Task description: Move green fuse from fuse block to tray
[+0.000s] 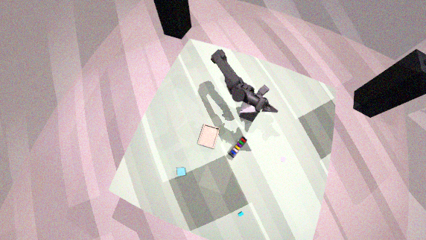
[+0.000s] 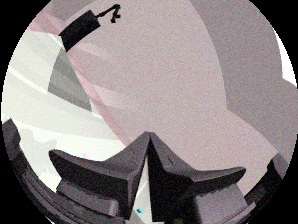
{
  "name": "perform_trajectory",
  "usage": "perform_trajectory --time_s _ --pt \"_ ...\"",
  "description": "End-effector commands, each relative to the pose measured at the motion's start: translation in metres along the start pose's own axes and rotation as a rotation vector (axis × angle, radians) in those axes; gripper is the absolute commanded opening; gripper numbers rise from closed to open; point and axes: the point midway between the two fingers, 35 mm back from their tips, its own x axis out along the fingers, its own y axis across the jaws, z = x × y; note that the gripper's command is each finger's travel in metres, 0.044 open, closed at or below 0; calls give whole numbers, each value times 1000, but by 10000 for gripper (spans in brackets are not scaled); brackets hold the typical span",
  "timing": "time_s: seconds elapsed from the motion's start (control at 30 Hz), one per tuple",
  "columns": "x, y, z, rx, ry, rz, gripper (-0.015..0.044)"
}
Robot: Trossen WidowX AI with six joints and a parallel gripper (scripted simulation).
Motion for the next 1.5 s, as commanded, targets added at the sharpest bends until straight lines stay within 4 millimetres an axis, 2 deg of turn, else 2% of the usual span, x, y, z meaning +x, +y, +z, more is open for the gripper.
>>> perform_trajectory --time_s 0.0,0.07,0.33,0.47,0.63,0.97,1.27,1.3,1.47 --pt "0 0 -1 18 6 4 26" --pt "2 1 -10 162 54 36 72" --pt "6 12 -61 1027 408 92 72" --pt "3 19 -88 1432 616 19 72" --pt "-3 30 -119 1869 888 -164 72" --pt "-16 43 -153 2293 1199 -546 72" --pt "-30 56 -180 2539 1416 -1064 72" --pt "-31 57 -183 -2558 -1431 1131 72" --pt "-39 63 -197 -2273 -1302 1307 72"
